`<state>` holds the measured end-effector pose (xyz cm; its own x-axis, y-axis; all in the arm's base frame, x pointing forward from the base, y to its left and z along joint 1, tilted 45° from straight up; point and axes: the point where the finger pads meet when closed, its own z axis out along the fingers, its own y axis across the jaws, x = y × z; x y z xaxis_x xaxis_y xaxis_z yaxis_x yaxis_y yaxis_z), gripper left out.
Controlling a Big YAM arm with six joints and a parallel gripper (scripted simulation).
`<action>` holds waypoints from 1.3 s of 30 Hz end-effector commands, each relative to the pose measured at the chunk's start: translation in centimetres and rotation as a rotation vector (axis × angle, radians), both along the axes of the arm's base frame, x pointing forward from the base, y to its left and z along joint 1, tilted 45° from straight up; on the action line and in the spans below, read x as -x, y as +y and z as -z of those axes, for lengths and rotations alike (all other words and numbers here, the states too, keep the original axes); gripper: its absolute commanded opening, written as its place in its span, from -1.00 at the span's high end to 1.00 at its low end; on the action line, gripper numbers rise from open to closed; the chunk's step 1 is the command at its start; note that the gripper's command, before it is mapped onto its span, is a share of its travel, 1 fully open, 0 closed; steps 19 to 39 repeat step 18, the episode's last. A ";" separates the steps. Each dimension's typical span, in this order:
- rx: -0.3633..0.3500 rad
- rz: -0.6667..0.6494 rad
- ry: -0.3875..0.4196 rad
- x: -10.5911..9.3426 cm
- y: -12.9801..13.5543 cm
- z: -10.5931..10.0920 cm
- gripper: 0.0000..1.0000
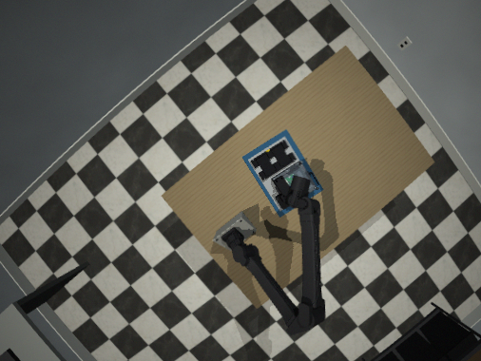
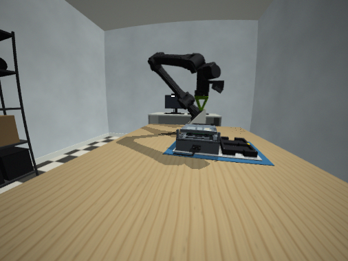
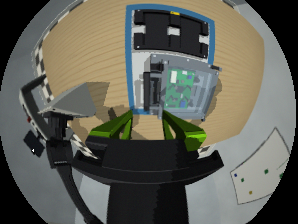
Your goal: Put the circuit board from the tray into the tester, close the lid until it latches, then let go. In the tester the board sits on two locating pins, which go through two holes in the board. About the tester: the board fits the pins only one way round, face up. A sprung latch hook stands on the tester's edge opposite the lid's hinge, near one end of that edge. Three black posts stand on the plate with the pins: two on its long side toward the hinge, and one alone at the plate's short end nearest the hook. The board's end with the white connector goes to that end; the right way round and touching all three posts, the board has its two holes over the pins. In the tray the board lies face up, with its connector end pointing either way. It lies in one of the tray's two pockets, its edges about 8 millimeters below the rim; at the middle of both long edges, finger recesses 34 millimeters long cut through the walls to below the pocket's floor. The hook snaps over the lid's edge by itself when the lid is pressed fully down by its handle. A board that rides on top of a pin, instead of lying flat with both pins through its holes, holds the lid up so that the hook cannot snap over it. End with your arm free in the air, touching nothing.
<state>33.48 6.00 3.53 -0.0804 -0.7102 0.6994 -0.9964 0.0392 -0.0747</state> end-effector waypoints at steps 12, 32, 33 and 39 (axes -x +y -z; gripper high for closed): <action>-0.025 -0.018 -0.050 -1.2 2.6 -1.6 0.04; -0.025 -0.018 -0.051 -1.2 2.6 -1.6 -1.00; -0.025 -0.018 -0.051 -1.2 2.6 -1.6 -1.00; -0.025 -0.018 -0.051 -1.2 2.6 -1.6 -1.00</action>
